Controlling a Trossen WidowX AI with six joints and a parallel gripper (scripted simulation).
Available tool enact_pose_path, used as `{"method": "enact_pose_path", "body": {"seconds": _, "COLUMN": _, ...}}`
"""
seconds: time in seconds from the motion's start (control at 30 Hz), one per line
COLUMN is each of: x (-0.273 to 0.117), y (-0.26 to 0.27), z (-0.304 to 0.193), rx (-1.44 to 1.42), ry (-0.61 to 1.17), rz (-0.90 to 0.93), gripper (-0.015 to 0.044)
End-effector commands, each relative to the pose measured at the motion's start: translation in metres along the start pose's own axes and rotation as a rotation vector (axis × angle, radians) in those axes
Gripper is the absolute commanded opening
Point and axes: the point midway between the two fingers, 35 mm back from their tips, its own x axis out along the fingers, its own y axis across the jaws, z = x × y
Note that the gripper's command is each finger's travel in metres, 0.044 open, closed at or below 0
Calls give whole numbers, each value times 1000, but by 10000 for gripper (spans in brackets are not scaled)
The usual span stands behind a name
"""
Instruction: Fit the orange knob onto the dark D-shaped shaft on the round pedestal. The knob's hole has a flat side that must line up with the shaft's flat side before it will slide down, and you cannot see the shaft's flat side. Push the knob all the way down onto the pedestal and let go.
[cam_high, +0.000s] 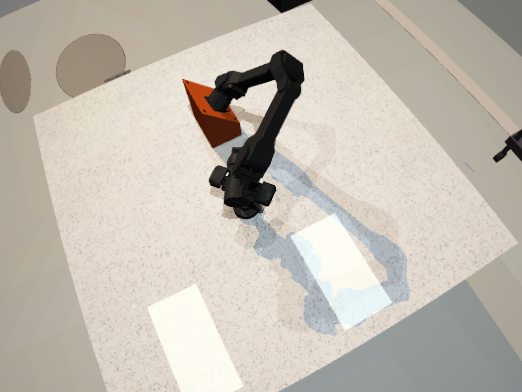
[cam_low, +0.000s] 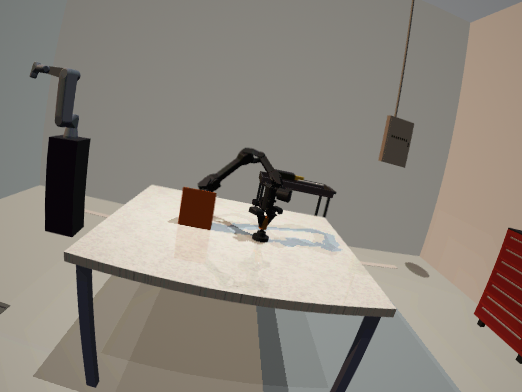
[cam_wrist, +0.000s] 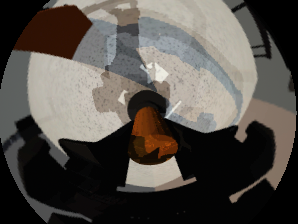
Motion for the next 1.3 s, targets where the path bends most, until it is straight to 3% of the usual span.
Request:
{"method": "enact_pose_path", "body": {"seconds": 0.0, "x": 0, "y": 0, "z": -1, "rx": -6, "ry": 1, "rz": -1, "gripper": 0}}
{"method": "enact_pose_path", "body": {"seconds": 0.43, "x": -4, "y": -1, "z": -1, "rx": -15, "ry": 1, "rz": -1, "gripper": 0}}
{"method": "enact_pose_path", "body": {"seconds": 0.67, "x": -3, "y": 0, "z": -1, "rx": -215, "ry": 2, "rz": 0, "gripper": 0}}
{"method": "enact_pose_path", "body": {"seconds": 1.27, "x": 1, "y": 0, "z": -1, "rx": -215, "ry": 1, "rz": -1, "gripper": 0}}
